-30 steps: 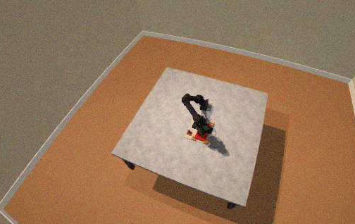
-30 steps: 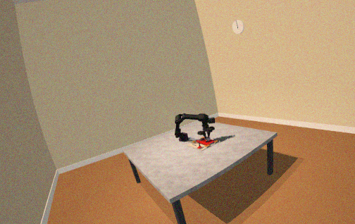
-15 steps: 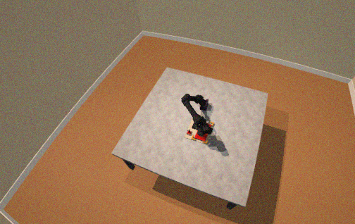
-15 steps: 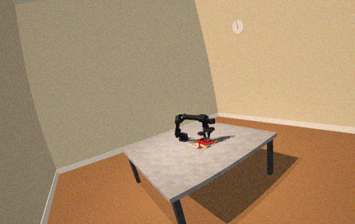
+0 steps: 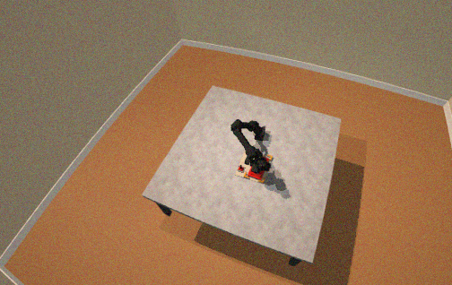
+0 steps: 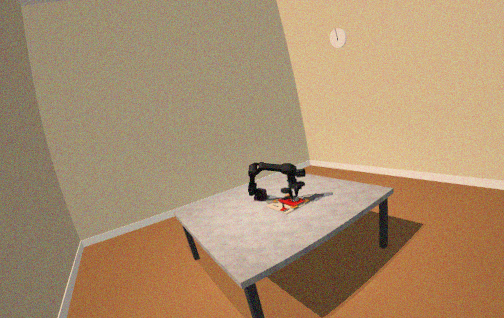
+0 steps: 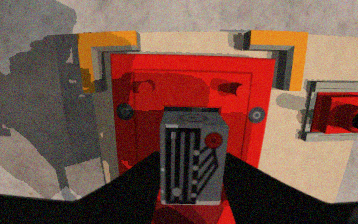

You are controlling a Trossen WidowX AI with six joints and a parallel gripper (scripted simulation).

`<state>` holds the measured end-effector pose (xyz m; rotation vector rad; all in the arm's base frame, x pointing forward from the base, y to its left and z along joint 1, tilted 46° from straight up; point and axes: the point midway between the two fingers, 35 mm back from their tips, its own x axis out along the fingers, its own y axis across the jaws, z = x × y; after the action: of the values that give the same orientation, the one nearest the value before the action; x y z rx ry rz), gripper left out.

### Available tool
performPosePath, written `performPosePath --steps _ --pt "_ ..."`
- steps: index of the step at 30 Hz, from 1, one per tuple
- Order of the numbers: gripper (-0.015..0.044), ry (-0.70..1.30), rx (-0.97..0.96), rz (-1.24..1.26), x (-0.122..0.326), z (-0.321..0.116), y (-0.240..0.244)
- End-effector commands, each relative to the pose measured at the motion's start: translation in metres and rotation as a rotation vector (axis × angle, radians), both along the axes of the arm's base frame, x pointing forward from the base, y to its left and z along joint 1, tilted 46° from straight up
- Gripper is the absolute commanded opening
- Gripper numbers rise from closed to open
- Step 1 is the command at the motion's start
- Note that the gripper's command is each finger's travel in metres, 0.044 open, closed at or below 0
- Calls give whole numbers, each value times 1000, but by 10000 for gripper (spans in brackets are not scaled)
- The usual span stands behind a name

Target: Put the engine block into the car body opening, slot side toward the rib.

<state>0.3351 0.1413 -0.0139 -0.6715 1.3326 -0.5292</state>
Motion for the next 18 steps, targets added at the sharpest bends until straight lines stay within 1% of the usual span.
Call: performPosePath --steps 1,16,18 --pt "159 0 -2 5 1 -1 -2" --pt "159 -2 -2 4 2 -5 -6" --pt "212 -2 1 -2 1 -5 -5"
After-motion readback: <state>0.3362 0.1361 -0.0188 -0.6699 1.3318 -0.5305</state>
